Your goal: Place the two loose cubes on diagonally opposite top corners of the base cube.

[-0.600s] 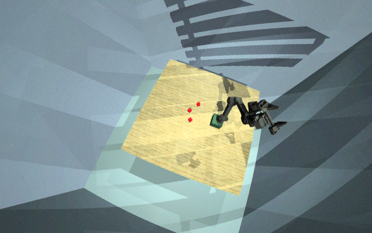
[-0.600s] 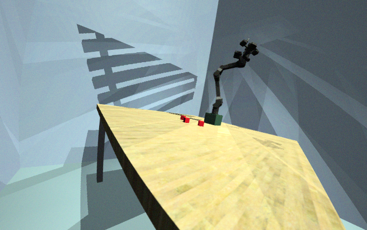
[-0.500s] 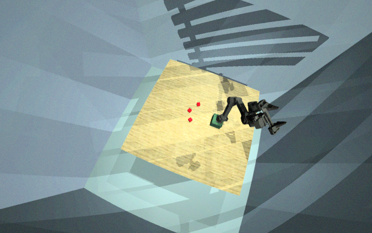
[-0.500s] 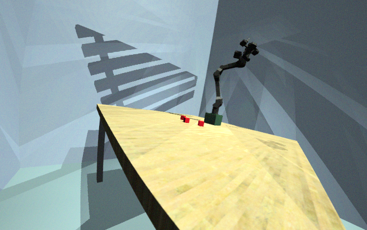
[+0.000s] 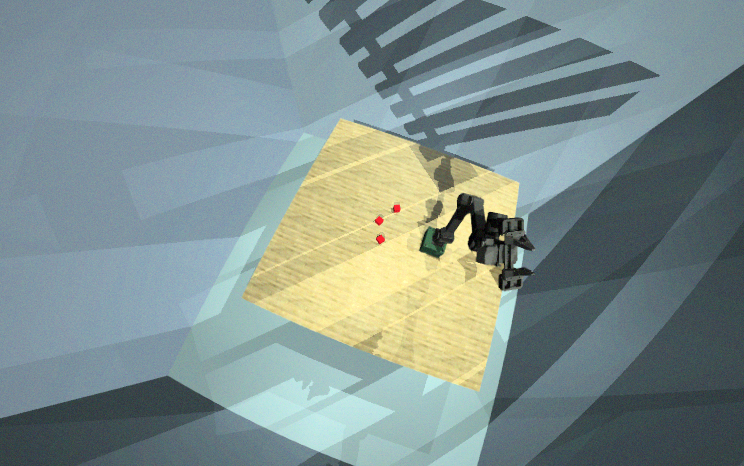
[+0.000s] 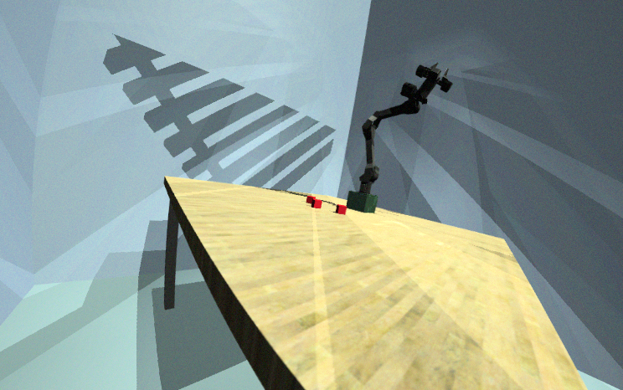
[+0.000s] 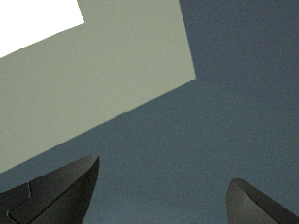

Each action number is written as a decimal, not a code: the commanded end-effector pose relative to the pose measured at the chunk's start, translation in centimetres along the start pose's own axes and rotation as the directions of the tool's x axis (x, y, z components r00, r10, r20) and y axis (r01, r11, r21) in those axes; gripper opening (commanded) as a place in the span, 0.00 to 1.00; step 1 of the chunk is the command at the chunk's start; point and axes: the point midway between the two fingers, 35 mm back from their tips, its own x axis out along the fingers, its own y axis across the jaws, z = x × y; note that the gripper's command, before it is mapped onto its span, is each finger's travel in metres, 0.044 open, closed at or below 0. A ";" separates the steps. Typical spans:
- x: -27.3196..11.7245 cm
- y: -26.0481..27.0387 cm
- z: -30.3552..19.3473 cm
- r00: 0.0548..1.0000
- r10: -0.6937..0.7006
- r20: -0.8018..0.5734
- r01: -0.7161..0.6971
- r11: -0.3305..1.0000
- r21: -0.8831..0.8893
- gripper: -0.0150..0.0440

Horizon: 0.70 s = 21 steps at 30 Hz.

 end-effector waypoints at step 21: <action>-8.0 -8.2 19.5 0.797 -0.352 0.491 0.599 0.561 -0.571 0.70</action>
